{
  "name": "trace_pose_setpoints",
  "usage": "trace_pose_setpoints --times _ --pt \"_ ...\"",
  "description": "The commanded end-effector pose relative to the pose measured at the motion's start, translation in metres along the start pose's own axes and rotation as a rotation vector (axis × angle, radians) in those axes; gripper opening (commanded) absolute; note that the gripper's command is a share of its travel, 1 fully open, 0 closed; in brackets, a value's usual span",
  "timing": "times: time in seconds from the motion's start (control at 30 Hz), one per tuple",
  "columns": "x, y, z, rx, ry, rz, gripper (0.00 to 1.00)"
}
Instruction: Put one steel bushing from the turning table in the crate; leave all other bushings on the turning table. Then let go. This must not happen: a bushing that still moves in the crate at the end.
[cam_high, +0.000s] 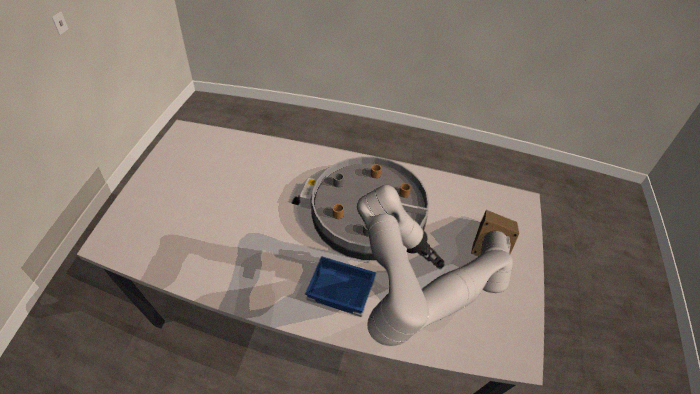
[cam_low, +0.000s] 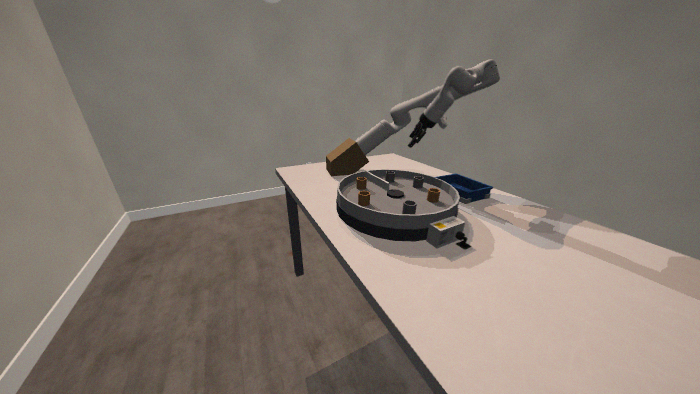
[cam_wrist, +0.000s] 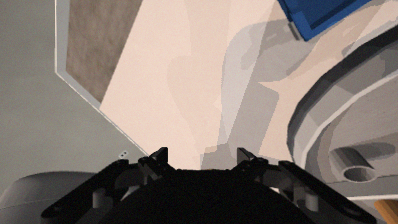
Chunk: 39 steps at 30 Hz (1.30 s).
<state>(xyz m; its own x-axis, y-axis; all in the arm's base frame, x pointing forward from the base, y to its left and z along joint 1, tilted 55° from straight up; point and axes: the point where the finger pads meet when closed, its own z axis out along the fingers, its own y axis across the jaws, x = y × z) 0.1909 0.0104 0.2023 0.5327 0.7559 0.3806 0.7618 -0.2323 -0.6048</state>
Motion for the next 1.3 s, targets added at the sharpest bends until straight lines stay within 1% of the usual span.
trace_pose_setpoints --times 0.0,0.17,0.57,0.73,1.13,1.27 --pt "0.000 0.000 0.000 0.000 0.001 0.002 1.00" --pt "-0.009 0.027 -0.049 -0.001 0.000 0.001 1.00" --pt "-0.009 0.027 -0.049 -0.001 0.000 0.001 1.00" --pt "-0.017 0.053 -0.099 -0.002 0.000 -0.001 1.00" --pt "-0.017 0.053 -0.099 -0.002 0.000 -0.001 1.00" --pt "-0.024 0.074 -0.138 -0.003 0.000 -0.002 1.00"
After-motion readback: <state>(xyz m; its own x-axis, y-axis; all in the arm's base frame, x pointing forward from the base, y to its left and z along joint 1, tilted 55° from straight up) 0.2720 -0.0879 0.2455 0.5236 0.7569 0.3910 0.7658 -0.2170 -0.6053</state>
